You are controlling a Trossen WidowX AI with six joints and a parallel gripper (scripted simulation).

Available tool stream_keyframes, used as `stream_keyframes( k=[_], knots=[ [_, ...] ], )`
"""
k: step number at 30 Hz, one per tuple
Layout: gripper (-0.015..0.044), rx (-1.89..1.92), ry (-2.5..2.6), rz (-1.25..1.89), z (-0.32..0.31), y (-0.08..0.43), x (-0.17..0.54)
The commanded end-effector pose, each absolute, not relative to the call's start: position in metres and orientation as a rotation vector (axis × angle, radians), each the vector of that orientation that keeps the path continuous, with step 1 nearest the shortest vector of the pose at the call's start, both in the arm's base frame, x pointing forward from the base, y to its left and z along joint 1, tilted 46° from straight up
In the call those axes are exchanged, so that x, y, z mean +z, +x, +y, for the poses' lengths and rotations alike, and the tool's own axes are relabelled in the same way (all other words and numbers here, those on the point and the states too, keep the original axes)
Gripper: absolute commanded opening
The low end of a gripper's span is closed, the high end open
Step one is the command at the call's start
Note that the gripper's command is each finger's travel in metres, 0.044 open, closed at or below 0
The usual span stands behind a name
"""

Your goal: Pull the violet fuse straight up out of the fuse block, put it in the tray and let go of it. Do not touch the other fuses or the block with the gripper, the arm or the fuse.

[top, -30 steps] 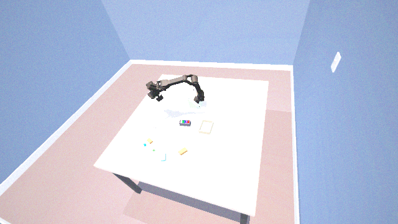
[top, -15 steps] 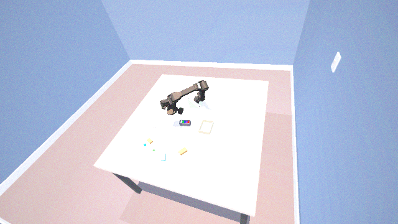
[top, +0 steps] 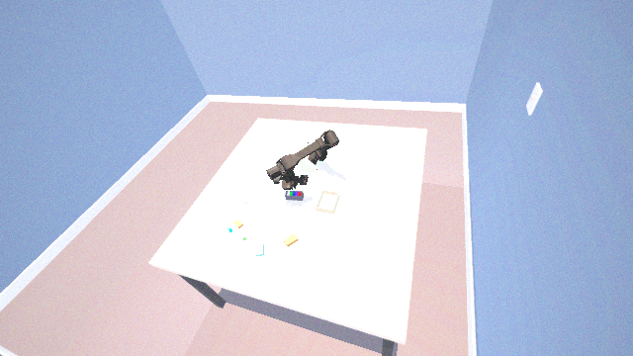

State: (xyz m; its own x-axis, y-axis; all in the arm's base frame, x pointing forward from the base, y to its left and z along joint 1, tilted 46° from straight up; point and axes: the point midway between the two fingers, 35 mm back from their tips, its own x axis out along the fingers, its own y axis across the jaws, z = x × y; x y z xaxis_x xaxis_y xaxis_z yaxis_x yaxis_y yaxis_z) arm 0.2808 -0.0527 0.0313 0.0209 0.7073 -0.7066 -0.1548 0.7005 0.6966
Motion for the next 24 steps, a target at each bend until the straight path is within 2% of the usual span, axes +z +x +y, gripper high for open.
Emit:
stream_keyframes(
  k=[1,24],
  knots=[
    [0.006,0.723,0.504,1.399,-0.048,0.28,0.031],
    [0.006,0.724,0.505,1.399,-0.029,0.28,0.018]
  ],
)
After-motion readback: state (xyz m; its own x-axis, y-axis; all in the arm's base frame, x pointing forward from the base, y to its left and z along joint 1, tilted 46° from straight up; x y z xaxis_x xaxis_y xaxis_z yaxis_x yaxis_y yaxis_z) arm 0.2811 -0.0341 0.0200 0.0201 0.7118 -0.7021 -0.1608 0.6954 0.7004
